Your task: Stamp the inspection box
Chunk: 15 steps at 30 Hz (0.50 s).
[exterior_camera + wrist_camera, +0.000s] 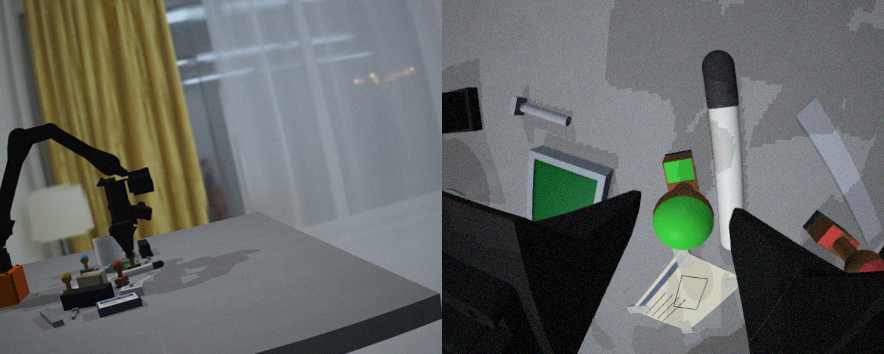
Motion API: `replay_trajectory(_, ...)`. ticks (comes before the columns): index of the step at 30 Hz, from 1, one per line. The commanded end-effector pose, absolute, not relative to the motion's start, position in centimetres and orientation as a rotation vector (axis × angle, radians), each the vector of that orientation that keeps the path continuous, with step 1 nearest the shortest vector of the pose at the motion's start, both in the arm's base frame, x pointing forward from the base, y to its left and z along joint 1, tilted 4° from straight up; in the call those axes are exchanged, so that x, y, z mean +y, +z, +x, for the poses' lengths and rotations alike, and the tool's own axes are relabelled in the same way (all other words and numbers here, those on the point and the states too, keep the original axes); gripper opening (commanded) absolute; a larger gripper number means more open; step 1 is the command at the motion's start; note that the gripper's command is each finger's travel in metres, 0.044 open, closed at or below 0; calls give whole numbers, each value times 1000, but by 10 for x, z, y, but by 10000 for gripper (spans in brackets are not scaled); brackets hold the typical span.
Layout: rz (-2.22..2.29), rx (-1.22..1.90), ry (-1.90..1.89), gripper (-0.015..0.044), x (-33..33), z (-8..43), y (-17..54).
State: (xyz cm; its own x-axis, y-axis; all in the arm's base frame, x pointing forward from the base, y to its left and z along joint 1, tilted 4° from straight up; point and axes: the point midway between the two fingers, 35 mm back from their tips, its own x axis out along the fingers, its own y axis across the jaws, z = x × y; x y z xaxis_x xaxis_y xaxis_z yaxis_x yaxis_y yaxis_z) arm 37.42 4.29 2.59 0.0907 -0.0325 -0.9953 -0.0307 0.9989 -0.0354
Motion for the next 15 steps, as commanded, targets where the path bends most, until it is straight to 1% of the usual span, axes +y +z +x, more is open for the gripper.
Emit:
replay_trajectory(1, -49, 1484, 4, 224, 43, 373, 18)
replay_trajectory(15, -49, 1485, 4, 224, 43, 373, 0)
